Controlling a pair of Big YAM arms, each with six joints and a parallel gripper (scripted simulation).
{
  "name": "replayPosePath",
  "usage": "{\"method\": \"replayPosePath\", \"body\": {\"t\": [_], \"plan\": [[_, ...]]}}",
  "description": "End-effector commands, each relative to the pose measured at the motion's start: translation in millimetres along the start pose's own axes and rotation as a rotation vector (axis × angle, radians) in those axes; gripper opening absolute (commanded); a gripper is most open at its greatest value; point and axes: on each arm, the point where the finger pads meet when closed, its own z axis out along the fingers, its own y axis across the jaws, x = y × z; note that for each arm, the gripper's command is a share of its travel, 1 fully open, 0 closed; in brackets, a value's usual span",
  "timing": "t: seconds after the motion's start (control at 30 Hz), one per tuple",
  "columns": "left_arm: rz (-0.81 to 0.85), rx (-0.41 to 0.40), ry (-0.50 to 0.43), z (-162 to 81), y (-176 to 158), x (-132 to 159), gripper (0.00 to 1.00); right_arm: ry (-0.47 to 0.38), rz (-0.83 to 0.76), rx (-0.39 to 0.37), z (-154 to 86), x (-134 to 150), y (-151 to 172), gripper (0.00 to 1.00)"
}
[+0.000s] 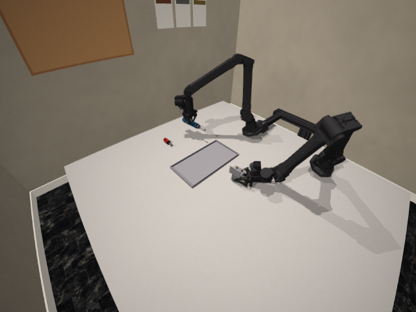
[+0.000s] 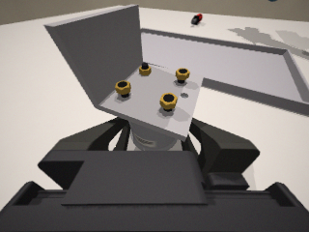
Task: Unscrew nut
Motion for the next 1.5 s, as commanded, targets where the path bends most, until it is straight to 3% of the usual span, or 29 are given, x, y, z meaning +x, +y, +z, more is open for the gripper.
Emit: {"method": "replayPosePath", "body": {"t": [0.0, 1.47], "plan": [[0.009, -0.007, -0.016, 4, 4, -7, 0.59, -0.071, 0.01, -0.066, -47, -23, 22, 0.42], [0.009, -0.007, -0.016, 4, 4, -7, 0.59, -0.072, 0.01, -0.068, -94, -20, 19, 0.42]]}}
